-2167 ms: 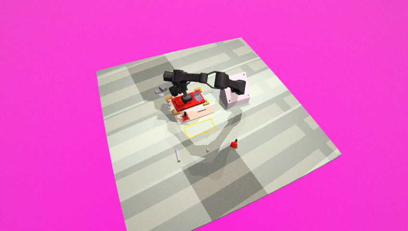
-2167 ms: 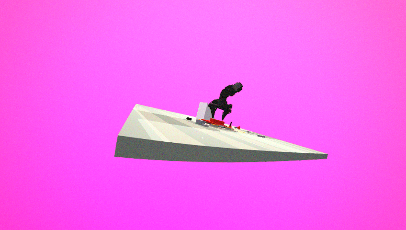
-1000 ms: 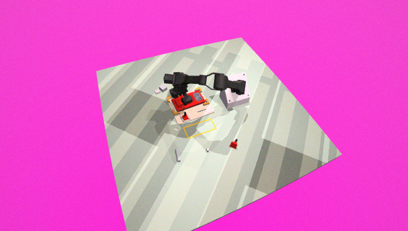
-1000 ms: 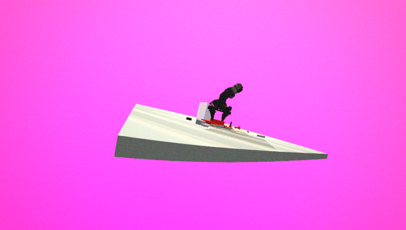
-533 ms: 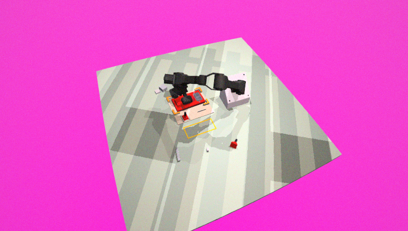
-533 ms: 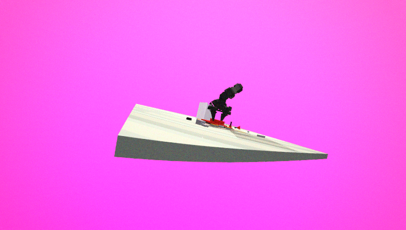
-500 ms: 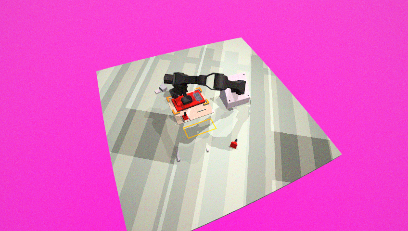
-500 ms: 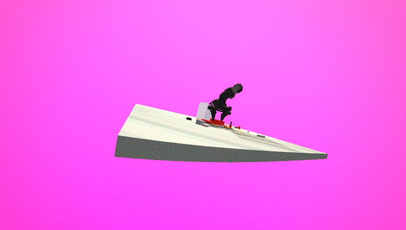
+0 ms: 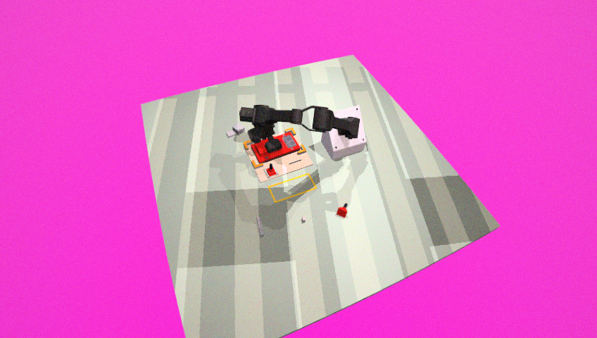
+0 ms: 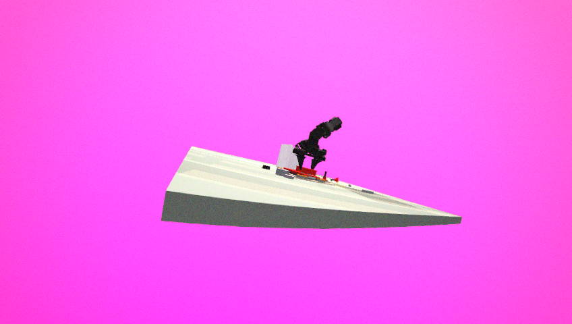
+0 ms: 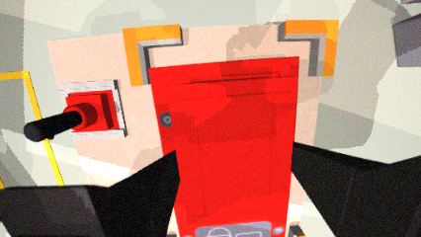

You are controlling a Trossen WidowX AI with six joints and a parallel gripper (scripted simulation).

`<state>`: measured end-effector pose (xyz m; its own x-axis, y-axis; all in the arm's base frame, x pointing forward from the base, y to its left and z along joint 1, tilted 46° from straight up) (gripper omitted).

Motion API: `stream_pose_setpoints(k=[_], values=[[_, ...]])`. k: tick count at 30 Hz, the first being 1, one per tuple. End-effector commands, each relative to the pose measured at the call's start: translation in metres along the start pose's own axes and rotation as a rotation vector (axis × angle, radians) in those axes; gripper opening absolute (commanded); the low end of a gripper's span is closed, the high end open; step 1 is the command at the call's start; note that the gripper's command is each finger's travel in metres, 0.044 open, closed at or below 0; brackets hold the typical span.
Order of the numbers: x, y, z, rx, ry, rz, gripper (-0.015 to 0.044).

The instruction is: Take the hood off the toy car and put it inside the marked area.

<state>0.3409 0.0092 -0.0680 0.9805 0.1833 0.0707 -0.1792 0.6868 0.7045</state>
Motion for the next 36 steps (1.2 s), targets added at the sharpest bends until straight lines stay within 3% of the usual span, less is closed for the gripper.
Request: stream_pose_setpoints(k=[1,31,36], values=[[0.0,0.0,0.004,-0.004,0.001,0.005,0.0],[0.0,-0.001,0.024,-0.005,0.001,0.004,0.0],[0.001,-0.001,0.044,-0.006,0.001,0.004,0.0]])
Point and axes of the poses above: the point midway between the two fingers, 35 mm back from their tips, its own z axis back along the fingers, its own y axis across the jaws, x = y × z, the point moved 2 cm from there along z, back along the fingers
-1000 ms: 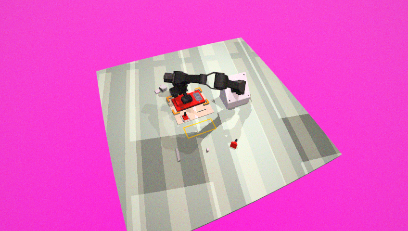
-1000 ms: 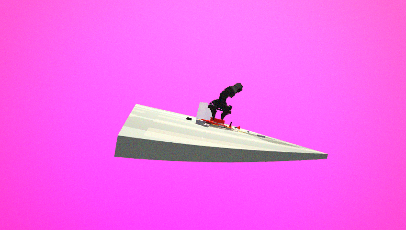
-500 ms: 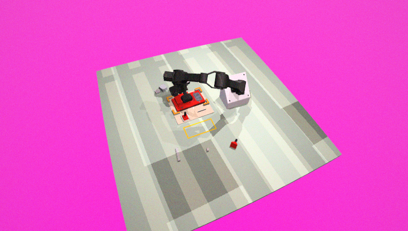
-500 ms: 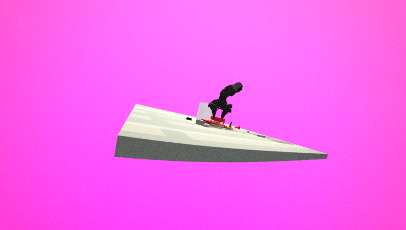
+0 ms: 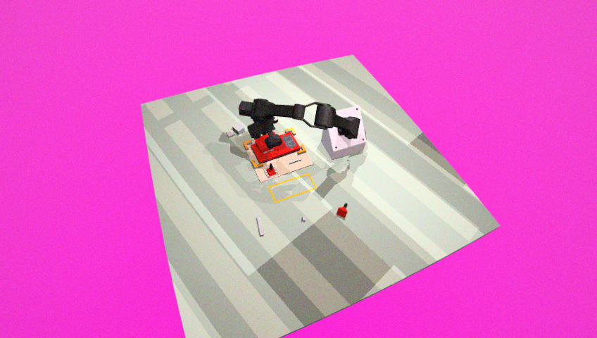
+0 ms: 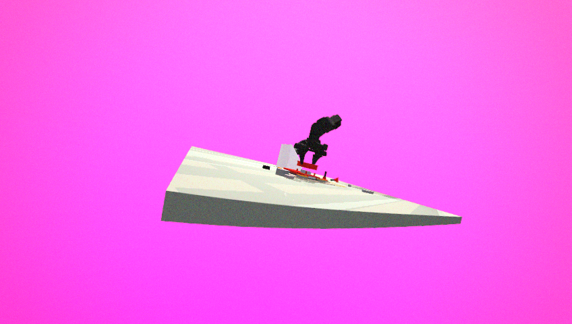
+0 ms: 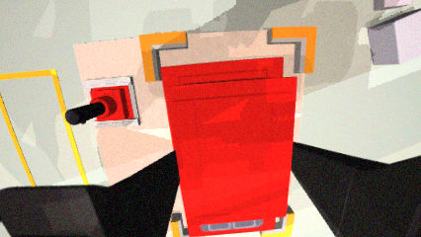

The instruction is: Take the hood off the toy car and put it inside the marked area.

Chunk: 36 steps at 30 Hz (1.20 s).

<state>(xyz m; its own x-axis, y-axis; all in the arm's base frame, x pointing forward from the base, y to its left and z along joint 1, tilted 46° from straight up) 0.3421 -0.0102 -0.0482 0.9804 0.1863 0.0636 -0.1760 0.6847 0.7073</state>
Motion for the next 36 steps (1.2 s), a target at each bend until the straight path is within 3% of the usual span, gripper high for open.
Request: stream_pose_setpoints(k=[1,5,12,36], values=[[0.002,-0.002,0.022,-0.01,-0.006,0.007,0.0],[0.001,-0.001,0.04,-0.01,-0.006,0.006,0.0],[0.002,0.005,0.035,-0.008,-0.011,-0.001,0.0],[0.006,0.135,0.042,-0.025,-0.009,0.002,0.0]])
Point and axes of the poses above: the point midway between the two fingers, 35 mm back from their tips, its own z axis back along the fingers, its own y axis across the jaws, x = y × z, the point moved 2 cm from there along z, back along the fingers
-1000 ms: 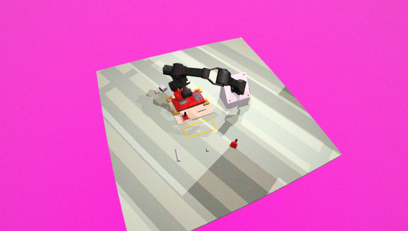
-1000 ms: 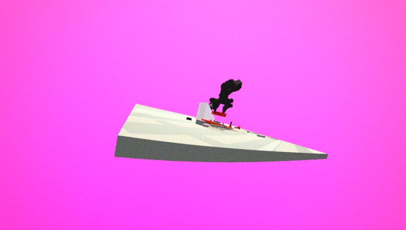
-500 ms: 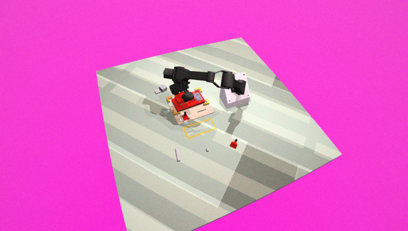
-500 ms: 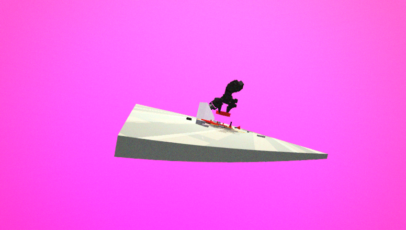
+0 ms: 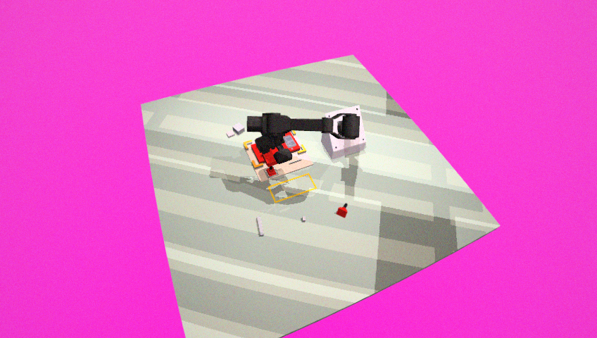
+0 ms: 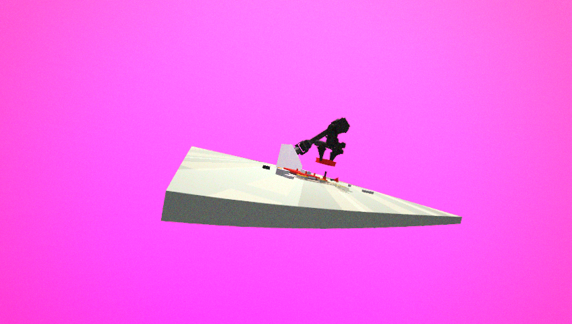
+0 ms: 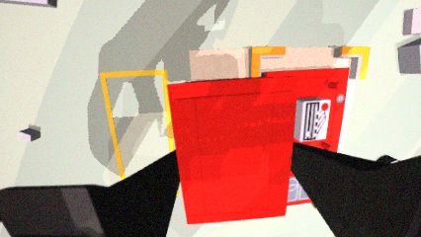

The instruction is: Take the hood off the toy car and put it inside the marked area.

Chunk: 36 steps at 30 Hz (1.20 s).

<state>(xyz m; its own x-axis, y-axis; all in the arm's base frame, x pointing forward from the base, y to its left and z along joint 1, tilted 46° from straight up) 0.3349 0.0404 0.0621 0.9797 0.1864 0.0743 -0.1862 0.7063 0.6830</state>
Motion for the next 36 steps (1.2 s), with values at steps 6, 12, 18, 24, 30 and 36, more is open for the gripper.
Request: stream_pose_setpoints(k=[6,12,18,24,30,36], values=[[-0.01,0.053,0.002,0.015,-0.001,-0.006,0.0],[-0.02,0.084,0.002,0.026,0.001,-0.005,0.0],[-0.03,0.106,0.003,0.035,0.004,-0.004,0.0],[-0.03,0.106,0.001,0.035,0.004,-0.004,0.0],[-0.029,0.105,-0.004,0.034,0.004,-0.004,0.0],[-0.029,0.105,-0.01,0.033,0.004,-0.004,0.0]])
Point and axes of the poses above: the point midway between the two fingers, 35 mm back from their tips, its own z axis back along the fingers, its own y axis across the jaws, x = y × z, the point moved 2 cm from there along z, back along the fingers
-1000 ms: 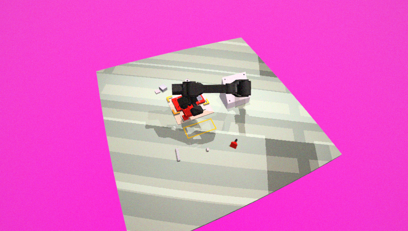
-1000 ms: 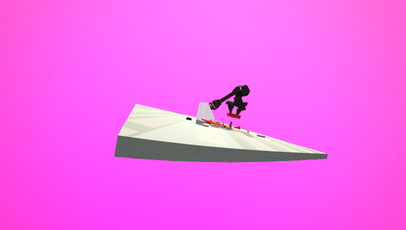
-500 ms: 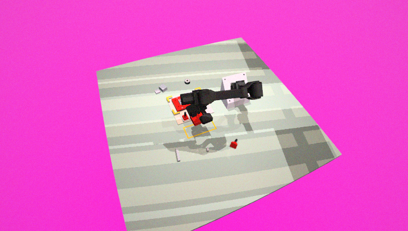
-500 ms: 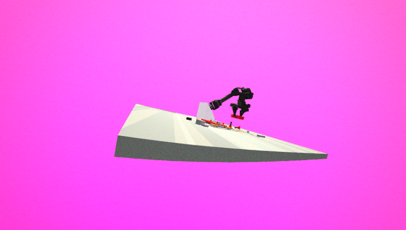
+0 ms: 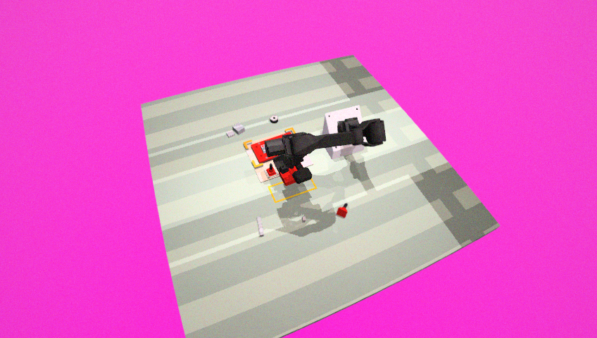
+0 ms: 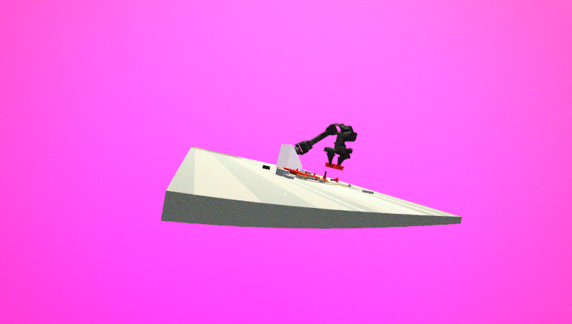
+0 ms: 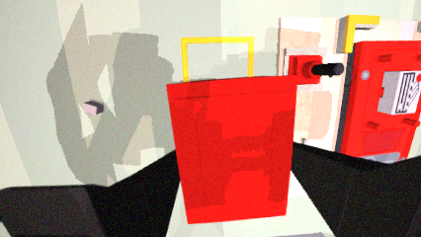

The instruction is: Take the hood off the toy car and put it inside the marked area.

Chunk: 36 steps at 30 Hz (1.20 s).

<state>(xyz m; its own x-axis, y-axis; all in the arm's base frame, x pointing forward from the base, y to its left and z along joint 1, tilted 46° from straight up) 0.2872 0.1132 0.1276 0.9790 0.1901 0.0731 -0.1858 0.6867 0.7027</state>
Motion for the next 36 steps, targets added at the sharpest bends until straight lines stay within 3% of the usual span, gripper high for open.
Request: stream_pose_setpoints(k=[1,36], values=[[0.0,0.0,-0.005,0.005,0.0,-0.006,0.0],[0.001,0.0,-0.037,0.005,0.0,-0.006,0.0]])
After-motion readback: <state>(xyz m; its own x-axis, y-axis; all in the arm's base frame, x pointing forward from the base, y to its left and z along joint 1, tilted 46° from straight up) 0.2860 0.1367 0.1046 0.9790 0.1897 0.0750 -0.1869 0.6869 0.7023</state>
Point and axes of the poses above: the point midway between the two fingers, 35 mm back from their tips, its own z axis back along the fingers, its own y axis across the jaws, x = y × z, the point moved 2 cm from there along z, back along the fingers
